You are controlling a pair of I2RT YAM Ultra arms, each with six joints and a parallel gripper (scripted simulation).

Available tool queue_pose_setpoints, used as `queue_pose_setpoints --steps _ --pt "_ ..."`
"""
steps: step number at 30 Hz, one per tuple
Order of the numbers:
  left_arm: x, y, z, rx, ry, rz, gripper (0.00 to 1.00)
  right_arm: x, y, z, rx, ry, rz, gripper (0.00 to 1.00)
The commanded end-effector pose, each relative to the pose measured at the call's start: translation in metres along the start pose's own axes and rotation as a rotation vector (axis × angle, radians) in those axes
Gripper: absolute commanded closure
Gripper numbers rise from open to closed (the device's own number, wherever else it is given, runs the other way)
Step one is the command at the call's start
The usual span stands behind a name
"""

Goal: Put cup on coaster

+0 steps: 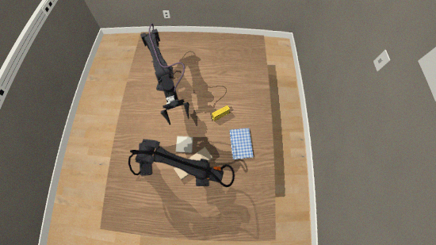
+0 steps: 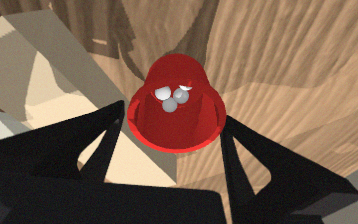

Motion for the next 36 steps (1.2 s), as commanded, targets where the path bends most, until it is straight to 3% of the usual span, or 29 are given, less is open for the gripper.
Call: queue_pose_setpoints --steps 1,5,14,20,24,30,36 --pt "-0.001 -0.004 0.0 -0.007 0.005 0.002 0.0 -0.003 -0.001 -0.002 0.0 0.012 -0.015 0.22" --pt "-0.001 -0.004 0.0 -0.007 0.005 0.002 0.0 -0.003 -0.001 -0.002 0.0 0.012 -0.015 0.22" --pt "-0.001 -0.004 0.0 -0.007 0.005 0.002 0.0 -0.003 0.0 -0.001 0.0 0.017 -0.023 0.34" --pt "-0.001 -0.004 0.0 -0.007 0.005 0.002 0.0 -0.013 0.0 0.001 0.001 0.016 -0.021 1.0" --pt "-0.001 -0.004 0.0 -0.007 0.005 0.002 0.0 -0.021 0.0 0.001 0.001 0.016 -0.022 1.0" --pt "-0.001 -0.004 0.0 -0.007 0.005 0.002 0.0 -0.075 0.001 0.002 0.001 0.016 -0.022 1.0" --pt "-0.001 -0.004 0.0 -0.007 0.005 0.002 0.0 -0.1 0.001 0.003 0.001 0.012 -0.013 1.0"
Point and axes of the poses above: on each arm, the point where the finger pads meet when closed, its own x axis out along the fingers, its own z axis across the jaws, y = z × x, the point moved 9 cm from there along -x, back along the fingers, and after that the axes turned 12 degrees about -x, right-handed, at the moved point
